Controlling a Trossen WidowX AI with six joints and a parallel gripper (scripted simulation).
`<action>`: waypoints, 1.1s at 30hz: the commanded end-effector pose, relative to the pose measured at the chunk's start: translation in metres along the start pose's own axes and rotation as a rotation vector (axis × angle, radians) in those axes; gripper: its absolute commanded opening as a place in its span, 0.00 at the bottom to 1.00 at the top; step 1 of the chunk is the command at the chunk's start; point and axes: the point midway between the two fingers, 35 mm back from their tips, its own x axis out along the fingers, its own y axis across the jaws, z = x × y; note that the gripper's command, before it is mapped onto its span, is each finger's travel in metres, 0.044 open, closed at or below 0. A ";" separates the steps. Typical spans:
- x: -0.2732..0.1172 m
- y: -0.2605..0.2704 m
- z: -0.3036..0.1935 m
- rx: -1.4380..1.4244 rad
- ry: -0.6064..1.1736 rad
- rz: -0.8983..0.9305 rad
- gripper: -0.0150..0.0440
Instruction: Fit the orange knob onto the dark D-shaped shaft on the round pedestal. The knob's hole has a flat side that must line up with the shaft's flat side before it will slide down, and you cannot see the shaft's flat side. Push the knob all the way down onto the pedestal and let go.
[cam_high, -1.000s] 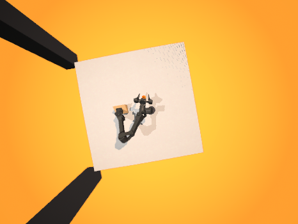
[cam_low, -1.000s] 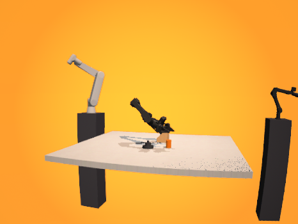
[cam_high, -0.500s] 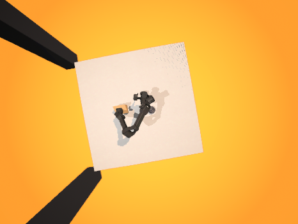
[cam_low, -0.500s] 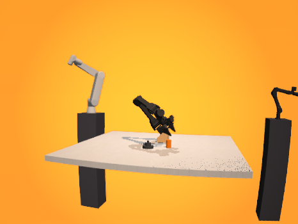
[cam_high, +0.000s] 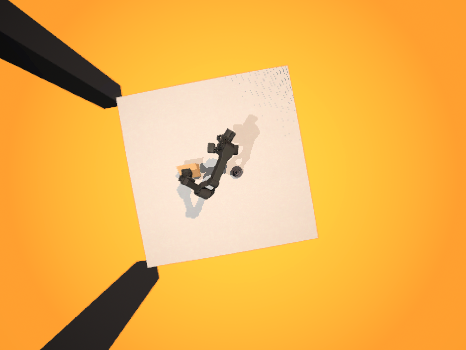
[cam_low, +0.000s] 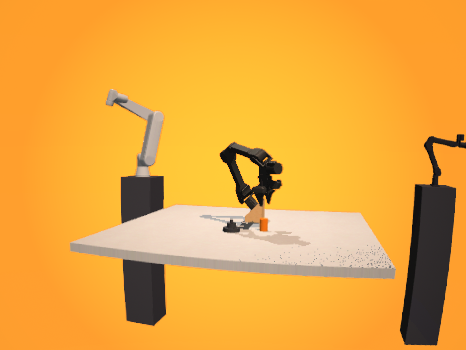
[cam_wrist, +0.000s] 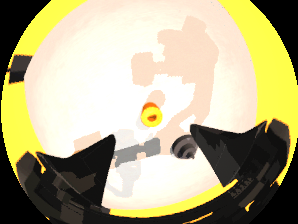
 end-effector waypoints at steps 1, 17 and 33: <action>0.002 -0.003 -0.002 0.005 0.034 -0.012 1.00; 0.002 -0.003 -0.002 0.997 0.025 -0.028 1.00; 0.002 -0.003 -0.002 1.323 0.021 -0.032 1.00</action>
